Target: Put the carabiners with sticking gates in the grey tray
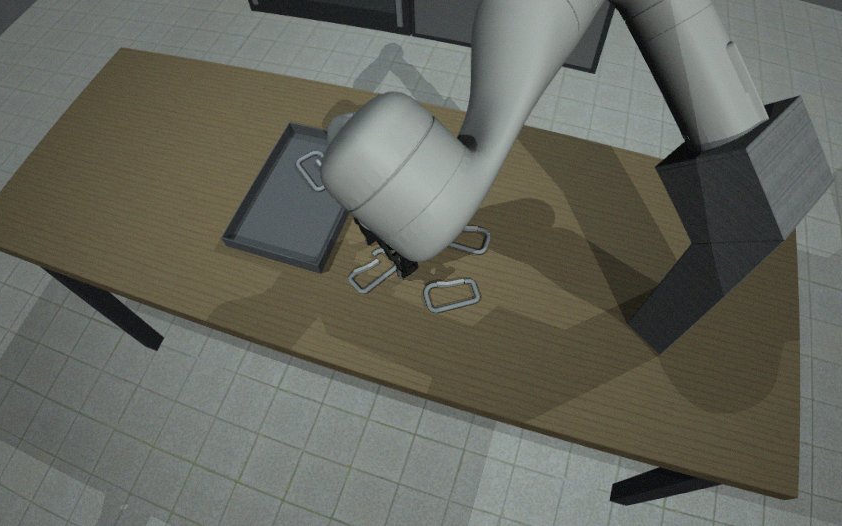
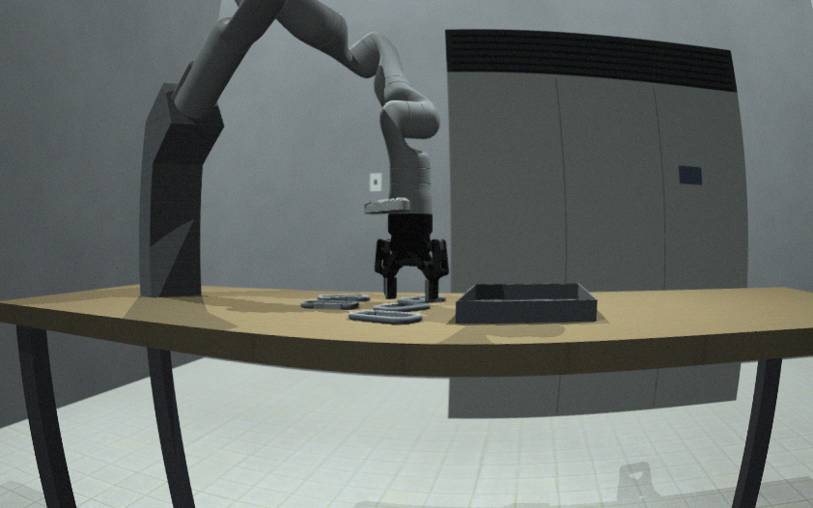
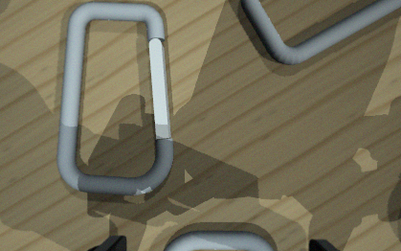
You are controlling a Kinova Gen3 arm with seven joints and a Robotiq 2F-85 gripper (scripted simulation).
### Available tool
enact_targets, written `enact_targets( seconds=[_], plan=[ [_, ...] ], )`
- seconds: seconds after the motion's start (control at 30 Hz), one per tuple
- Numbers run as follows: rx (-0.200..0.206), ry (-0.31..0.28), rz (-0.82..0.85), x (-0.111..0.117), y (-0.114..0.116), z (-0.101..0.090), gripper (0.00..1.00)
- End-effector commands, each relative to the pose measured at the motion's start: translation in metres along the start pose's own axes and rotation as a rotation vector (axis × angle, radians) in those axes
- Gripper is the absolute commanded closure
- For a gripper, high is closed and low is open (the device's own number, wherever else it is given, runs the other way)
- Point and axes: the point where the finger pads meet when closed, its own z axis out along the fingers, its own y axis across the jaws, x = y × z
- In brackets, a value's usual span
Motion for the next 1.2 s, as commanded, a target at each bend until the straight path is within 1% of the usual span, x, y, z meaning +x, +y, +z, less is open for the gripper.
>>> enact_targets(
  seconds=[0.0, 0.1, 0.13, 1.17],
  plan=[
    [0.0, -0.001, 0.0, -0.0005, -0.0003, -0.0004, 0.0],
    [0.0, -0.001, 0.0, -0.0005, -0.0003, -0.0004, 0.0],
    [0.0, -0.001, 0.0, -0.0006, -0.0002, -0.0005, 1.0],
    [0.002, -0.004, 0.001, -0.0018, -0.0013, -0.0039, 1.0]
  ],
)
